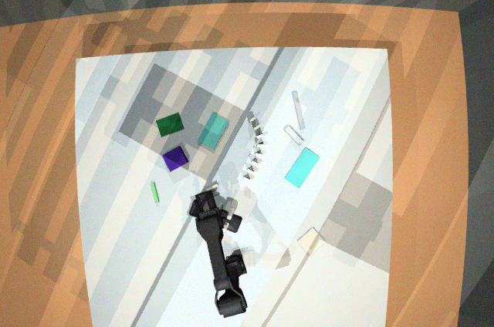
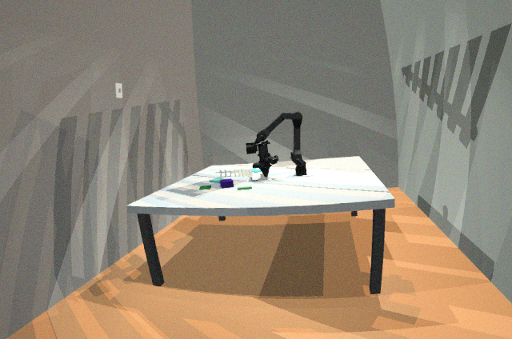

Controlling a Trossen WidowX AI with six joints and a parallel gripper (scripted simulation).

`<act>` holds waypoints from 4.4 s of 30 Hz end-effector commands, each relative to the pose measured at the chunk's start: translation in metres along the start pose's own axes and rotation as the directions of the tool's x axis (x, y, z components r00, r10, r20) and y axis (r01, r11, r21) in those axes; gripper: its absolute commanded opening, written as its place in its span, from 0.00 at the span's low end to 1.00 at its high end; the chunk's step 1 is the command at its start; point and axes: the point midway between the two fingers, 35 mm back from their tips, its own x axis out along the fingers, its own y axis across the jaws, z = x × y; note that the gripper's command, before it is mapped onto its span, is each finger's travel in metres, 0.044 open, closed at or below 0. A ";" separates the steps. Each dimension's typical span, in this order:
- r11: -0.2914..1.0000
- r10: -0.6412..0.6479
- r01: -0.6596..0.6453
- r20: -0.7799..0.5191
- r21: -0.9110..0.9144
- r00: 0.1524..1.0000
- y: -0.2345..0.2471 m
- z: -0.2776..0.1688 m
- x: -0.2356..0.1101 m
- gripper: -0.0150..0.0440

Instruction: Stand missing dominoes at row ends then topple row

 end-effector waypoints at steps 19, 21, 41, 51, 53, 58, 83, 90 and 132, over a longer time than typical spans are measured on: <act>0.984 -0.015 0.019 -0.027 0.179 1.000 -0.002 -0.012 -0.145 0.30; 0.899 -0.013 0.023 -0.027 0.437 1.000 0.013 -0.030 -0.145 0.30; -0.773 0.001 0.022 -0.034 0.635 0.999 0.183 -0.109 -0.147 0.30; -0.905 0.002 0.017 -0.036 0.425 0.999 0.209 -0.109 -0.147 0.30; -0.905 0.002 0.017 -0.036 0.425 0.999 0.209 -0.109 -0.147 0.30; -0.905 0.002 0.017 -0.036 0.425 0.999 0.209 -0.109 -0.147 0.30; -0.973 -0.161 -0.059 -0.472 0.224 0.867 0.231 -0.159 -0.112 0.30; -0.976 -0.189 -0.088 -0.585 0.197 0.788 0.239 -0.167 -0.109 0.30; -0.947 -0.321 -0.094 -0.920 0.308 0.223 0.251 -0.128 -0.114 0.30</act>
